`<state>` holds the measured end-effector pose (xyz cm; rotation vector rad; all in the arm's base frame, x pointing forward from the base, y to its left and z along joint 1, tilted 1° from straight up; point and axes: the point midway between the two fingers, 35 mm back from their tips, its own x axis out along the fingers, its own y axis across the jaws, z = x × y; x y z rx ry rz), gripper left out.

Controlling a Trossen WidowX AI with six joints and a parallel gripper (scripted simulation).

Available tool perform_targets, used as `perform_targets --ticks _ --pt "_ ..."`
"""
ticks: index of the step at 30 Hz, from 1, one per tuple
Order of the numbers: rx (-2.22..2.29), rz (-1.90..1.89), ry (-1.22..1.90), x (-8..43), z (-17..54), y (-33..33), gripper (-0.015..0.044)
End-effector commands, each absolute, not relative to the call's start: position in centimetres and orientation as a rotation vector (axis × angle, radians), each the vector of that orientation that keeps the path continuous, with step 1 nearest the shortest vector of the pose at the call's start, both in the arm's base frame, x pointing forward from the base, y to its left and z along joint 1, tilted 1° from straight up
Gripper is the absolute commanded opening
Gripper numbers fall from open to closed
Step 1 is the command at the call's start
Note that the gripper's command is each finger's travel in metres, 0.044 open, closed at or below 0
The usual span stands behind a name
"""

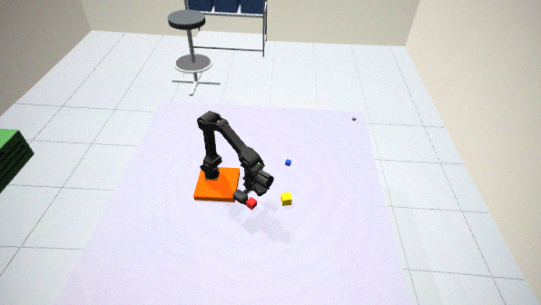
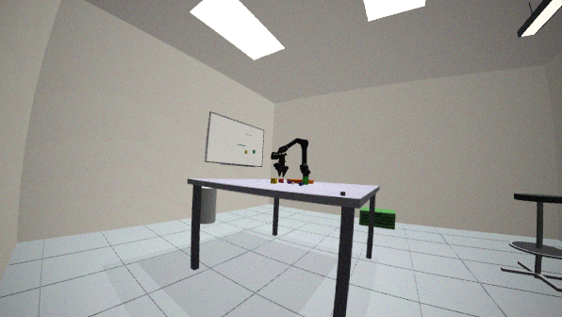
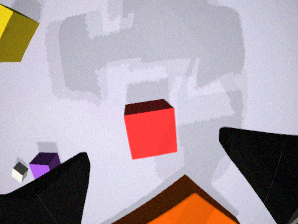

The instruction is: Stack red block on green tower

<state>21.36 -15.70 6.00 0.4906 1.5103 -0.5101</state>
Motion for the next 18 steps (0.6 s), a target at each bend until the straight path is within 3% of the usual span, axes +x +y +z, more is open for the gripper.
perform_targets --ticks 1,18 --pt "0.489 -0.517 1.504 21.3 5.6 -15.7 0.0440" --pt "0.489 -0.517 1.504 21.4 3.1 -15.8 0.0440"
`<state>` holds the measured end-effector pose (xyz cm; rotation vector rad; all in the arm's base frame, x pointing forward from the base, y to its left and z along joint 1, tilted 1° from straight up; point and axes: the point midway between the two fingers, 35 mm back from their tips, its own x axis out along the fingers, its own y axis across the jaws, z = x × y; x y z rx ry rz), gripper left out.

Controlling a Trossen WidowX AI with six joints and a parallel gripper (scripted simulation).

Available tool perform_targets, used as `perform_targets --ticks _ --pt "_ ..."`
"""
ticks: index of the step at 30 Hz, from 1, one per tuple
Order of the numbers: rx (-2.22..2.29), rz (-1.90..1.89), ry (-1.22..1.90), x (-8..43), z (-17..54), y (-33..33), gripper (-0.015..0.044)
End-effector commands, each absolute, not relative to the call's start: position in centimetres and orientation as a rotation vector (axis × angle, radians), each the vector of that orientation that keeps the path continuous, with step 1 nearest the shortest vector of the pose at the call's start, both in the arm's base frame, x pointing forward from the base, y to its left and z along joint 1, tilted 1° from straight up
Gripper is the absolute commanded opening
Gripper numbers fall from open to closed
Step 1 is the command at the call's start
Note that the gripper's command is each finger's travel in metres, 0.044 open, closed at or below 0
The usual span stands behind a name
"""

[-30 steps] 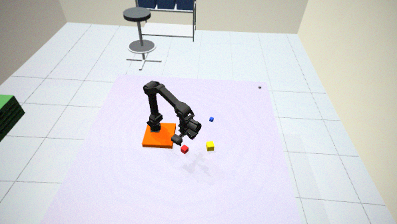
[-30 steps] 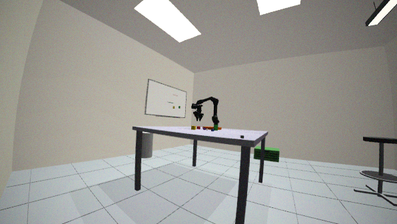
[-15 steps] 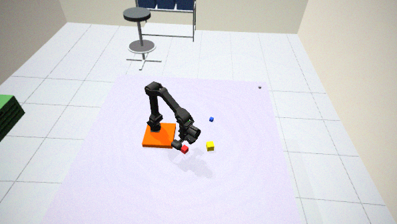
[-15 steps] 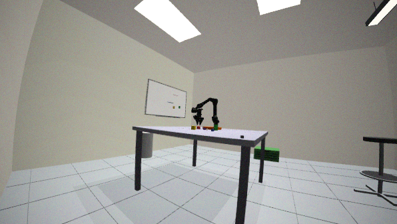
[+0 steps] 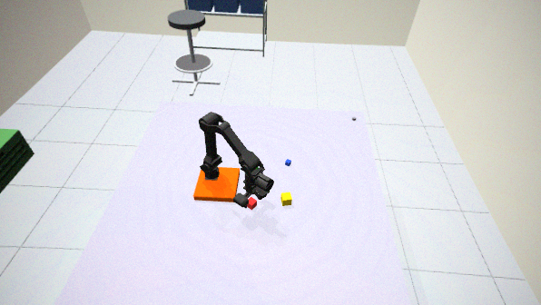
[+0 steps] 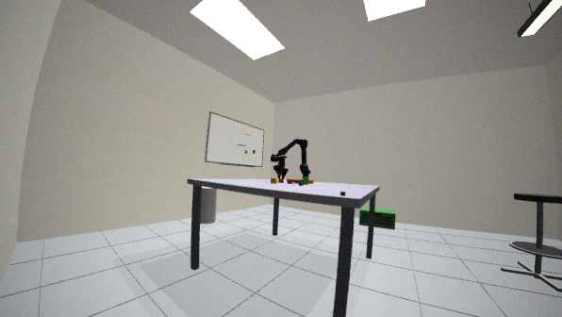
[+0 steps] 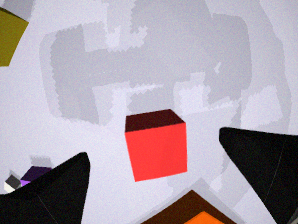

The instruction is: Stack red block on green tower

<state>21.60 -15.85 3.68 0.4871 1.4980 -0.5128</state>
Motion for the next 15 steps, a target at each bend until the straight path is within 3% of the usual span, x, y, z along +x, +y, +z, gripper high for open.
perform_targets --ticks 1,15 --pt "0.489 -0.517 1.505 21.4 2.9 -15.8 0.0440" --pt "0.489 -0.517 1.505 21.3 1.2 -15.7 0.0440"
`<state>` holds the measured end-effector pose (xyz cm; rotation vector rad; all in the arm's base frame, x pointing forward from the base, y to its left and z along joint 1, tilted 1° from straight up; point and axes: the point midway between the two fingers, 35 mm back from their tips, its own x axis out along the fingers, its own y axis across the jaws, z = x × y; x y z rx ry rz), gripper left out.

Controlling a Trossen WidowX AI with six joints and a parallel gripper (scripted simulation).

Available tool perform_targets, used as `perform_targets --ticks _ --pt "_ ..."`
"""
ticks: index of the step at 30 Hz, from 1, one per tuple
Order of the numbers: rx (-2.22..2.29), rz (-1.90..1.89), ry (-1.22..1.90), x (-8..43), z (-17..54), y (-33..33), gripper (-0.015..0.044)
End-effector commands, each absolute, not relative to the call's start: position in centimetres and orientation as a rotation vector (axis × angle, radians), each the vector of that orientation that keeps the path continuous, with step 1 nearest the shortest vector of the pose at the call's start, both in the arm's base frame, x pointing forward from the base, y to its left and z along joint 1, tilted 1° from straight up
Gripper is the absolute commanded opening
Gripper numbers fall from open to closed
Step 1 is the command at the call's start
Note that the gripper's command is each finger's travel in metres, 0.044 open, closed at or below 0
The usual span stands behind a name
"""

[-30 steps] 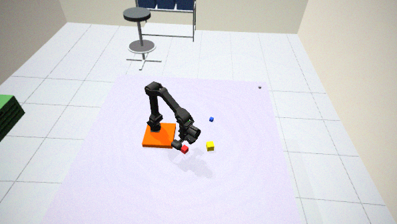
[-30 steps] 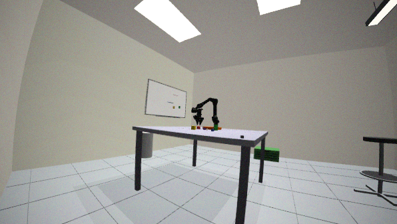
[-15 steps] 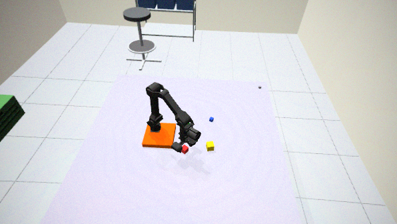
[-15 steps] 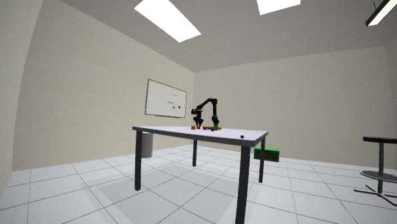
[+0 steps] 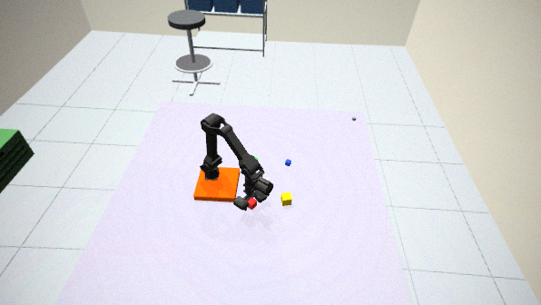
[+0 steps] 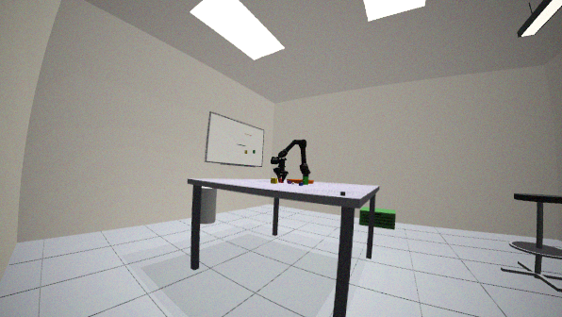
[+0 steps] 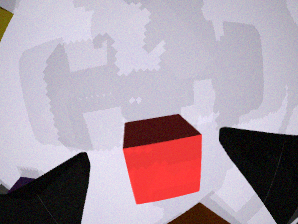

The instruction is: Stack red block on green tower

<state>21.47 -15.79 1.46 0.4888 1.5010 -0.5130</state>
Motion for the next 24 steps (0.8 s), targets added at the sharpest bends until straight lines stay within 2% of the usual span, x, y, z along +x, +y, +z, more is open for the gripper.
perform_targets --ticks 1,12,23,24 --pt "0.489 -0.517 1.505 21.31 1.19 -15.75 0.0440" --pt "0.489 -0.517 1.505 21.31 1.25 -15.74 0.0440" --pt "0.489 -0.517 1.505 21.31 1.25 -15.74 0.0151" --pt "0.489 -0.517 1.505 21.31 1.25 -15.74 0.0145"
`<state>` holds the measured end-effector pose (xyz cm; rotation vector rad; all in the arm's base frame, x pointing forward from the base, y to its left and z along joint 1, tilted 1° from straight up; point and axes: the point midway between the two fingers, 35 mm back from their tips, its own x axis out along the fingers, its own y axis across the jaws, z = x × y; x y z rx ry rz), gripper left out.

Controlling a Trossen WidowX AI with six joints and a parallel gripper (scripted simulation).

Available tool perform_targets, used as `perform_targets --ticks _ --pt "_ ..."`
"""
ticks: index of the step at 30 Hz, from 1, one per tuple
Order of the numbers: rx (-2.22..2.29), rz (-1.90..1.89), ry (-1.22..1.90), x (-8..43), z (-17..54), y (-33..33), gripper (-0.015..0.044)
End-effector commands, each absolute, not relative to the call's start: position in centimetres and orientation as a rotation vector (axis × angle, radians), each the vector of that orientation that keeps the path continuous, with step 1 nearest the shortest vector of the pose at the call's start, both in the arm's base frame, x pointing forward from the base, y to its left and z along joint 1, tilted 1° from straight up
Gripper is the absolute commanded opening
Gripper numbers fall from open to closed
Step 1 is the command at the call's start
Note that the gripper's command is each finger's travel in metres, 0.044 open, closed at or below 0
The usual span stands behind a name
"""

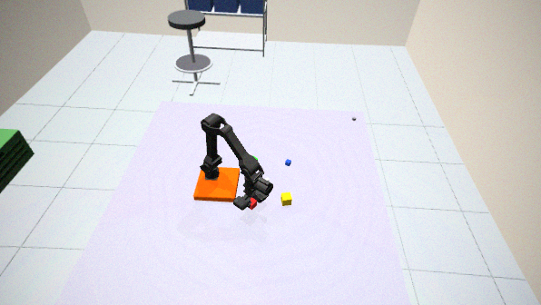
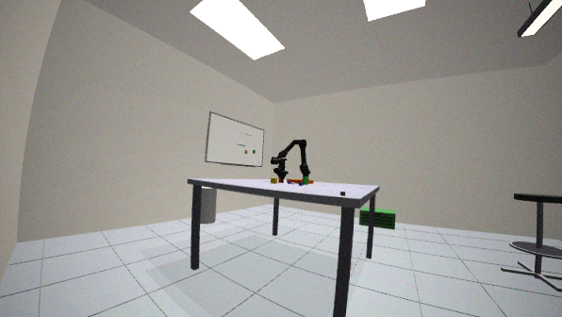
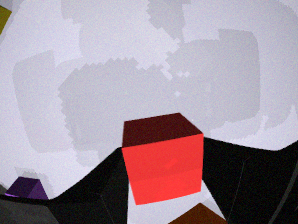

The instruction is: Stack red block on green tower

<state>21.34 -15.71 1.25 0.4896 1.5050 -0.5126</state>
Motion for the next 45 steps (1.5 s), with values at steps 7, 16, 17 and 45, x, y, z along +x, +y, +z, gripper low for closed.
perform_targets --ticks 7,16,17,45 --pt "0.489 -0.517 1.505 21.3 1.6 -15.7 0.0059" --pt "0.489 -0.517 1.504 21.4 5.8 -15.6 0.0000" --pt "0.489 -0.517 1.504 21.4 6.3 -15.6 0.0000" --pt "0.491 -0.515 1.503 22.1 13.0 -13.5 0.0000"
